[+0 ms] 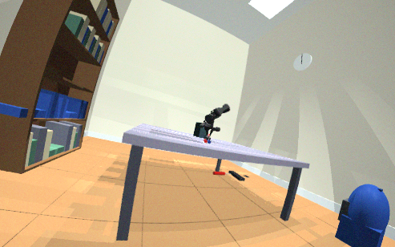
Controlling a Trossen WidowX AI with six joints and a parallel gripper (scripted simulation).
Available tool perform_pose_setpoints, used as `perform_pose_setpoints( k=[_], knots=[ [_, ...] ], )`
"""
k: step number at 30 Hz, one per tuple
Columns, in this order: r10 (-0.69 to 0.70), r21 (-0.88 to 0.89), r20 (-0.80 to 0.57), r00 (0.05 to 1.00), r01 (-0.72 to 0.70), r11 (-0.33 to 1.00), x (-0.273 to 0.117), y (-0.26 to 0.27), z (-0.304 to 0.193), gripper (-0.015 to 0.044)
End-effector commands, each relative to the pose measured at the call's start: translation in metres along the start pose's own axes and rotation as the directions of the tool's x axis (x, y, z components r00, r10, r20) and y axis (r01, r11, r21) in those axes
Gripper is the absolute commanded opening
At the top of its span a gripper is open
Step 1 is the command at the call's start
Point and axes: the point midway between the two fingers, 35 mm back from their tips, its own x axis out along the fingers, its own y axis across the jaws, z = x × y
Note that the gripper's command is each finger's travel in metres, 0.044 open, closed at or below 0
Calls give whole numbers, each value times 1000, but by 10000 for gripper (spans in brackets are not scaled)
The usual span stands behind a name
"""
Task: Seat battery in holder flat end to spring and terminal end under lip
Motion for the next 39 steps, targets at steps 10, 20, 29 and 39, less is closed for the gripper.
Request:
perform_pose_setpoints(
  k=[10,20,29,39],
  knots=[
    [-1,-10,-64,998,0,1000,2,3,6,63],
    [-4,-13,-118,993,3,1000,5,3,9,63],
    [-8,-14,-165,986,6,1000,8,3,11,63],
    [-13,-16,-217,976,10,1000,10,3,13,63]
  ],
)
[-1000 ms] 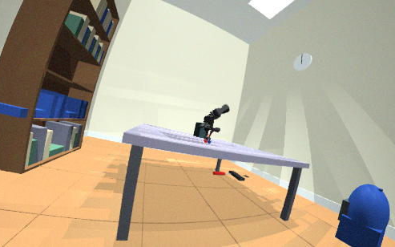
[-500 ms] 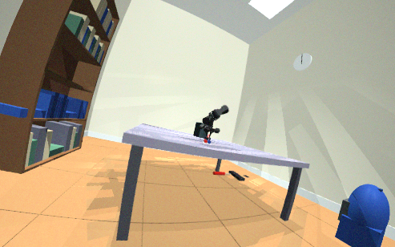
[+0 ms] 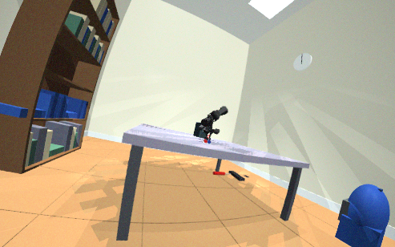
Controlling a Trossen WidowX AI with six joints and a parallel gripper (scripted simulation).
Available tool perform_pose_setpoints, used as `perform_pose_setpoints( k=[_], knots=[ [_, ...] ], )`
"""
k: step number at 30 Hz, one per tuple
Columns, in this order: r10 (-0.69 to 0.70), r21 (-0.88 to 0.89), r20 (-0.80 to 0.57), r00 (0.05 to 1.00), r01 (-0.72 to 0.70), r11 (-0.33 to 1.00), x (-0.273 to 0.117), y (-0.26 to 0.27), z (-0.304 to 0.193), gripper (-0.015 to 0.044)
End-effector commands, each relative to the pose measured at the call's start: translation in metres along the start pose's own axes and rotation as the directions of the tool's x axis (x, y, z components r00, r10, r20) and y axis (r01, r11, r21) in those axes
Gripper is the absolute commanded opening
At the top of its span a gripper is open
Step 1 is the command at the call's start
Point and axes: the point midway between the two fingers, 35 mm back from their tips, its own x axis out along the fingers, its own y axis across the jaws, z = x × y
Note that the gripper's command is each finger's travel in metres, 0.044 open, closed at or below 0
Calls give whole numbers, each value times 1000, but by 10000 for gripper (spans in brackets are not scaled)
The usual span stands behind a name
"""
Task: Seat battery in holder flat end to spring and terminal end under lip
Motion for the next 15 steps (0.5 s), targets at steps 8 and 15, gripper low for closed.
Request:
perform_pose_setpoints(
  k=[8,15],
  knots=[
    [-2,-8,-20,1000,2,1000,-1,2,4,63],
    [-4,-9,-20,1000,4,1000,-2,2,8,63]
  ],
)
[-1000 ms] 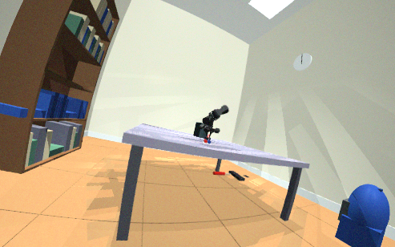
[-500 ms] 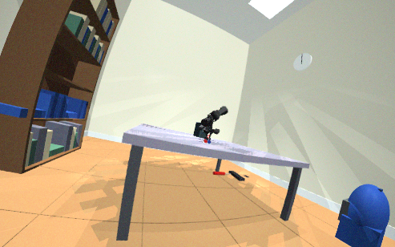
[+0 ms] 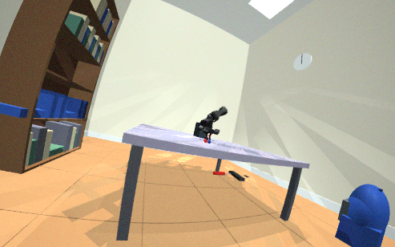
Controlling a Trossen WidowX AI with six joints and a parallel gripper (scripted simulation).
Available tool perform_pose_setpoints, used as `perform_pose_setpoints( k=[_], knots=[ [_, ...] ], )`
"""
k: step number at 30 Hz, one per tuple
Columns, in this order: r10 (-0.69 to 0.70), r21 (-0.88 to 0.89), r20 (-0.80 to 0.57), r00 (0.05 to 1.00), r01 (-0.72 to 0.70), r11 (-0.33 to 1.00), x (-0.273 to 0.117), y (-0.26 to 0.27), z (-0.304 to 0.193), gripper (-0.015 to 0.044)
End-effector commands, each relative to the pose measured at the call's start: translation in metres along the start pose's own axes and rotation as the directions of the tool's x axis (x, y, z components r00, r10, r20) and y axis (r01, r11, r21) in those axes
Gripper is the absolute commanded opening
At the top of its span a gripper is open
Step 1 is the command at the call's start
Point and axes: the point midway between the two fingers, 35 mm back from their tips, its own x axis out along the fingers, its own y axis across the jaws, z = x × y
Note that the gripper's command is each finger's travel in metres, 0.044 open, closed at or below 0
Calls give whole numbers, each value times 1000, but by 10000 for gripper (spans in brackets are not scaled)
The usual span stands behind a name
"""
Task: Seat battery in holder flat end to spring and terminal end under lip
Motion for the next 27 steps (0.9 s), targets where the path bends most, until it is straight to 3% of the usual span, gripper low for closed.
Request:
perform_pose_setpoints(
  k=[1,27],
  knots=[
    [-4,-9,5,1000,4,1000,-2,1,3,63],
    [-4,-6,22,1000,4,1000,-9,1,17,63]
  ],
)
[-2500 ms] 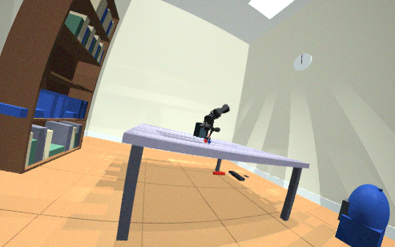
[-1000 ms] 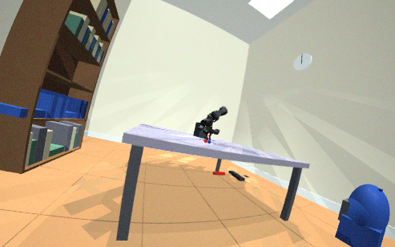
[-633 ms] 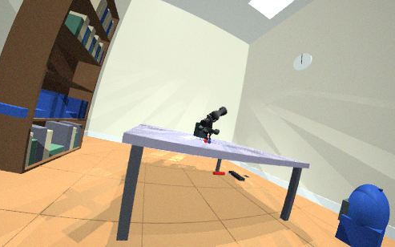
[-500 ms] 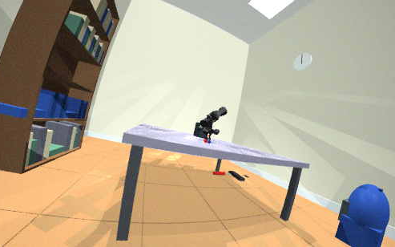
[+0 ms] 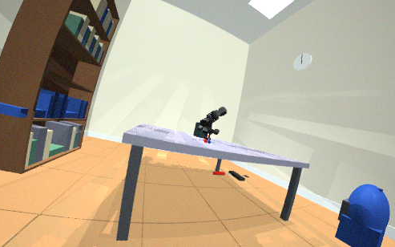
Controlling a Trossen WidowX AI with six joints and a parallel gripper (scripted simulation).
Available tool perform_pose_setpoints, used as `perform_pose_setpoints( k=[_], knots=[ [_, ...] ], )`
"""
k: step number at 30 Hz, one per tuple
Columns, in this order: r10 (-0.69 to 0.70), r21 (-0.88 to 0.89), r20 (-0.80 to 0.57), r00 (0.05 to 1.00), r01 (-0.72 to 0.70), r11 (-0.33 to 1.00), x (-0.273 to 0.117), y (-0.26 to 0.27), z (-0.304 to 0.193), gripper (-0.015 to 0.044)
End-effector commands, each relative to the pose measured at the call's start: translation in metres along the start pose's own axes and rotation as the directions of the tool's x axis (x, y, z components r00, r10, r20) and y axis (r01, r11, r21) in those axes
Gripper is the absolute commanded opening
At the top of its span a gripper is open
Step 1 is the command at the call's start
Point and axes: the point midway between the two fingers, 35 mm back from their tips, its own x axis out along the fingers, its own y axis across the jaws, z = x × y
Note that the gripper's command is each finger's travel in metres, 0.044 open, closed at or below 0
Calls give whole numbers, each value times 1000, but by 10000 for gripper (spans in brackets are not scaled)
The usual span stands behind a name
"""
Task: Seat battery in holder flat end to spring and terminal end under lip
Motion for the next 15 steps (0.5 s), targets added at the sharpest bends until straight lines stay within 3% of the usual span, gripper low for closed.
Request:
perform_pose_setpoints(
  k=[1,15],
  knots=[
    [-4,-5,14,1000,4,1000,-3,1,3,63],
    [-19,0,68,997,19,1000,0,0,4,63]
  ],
)
